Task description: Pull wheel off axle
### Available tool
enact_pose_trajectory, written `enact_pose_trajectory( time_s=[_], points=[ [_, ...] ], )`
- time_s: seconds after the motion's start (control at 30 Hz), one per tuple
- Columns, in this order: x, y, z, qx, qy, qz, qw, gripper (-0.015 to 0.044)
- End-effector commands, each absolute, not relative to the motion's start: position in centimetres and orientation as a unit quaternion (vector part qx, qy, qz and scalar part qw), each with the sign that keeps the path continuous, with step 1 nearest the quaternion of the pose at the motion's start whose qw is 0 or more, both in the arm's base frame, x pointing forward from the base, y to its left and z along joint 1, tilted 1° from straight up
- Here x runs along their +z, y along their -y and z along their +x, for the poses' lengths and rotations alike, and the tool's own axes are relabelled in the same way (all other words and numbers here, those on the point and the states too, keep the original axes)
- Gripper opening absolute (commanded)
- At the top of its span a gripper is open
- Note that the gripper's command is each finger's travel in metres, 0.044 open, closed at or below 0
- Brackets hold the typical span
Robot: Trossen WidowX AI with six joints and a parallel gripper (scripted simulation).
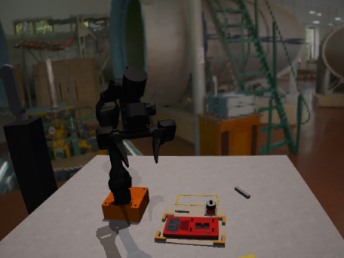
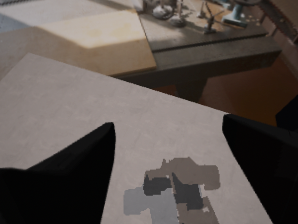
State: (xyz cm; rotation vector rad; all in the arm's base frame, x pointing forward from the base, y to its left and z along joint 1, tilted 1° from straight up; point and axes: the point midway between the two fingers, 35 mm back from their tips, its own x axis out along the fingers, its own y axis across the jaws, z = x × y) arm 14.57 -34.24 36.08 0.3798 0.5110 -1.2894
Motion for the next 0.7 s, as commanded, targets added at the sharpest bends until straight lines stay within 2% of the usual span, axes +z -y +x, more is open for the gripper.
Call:
enact_pose_trajectory(
  time_s=[0.0,0.3,0.67],
  points=[
    [32.9,33.6,18.4,-0.563,-0.243,0.234,0.755,0.03],
    [27.2,29.7,25.7,-0.512,-0.27,0.353,0.735,0.03],
    [20.1,21.8,32.6,-0.479,-0.33,0.473,0.663,0.03]
  ],
)
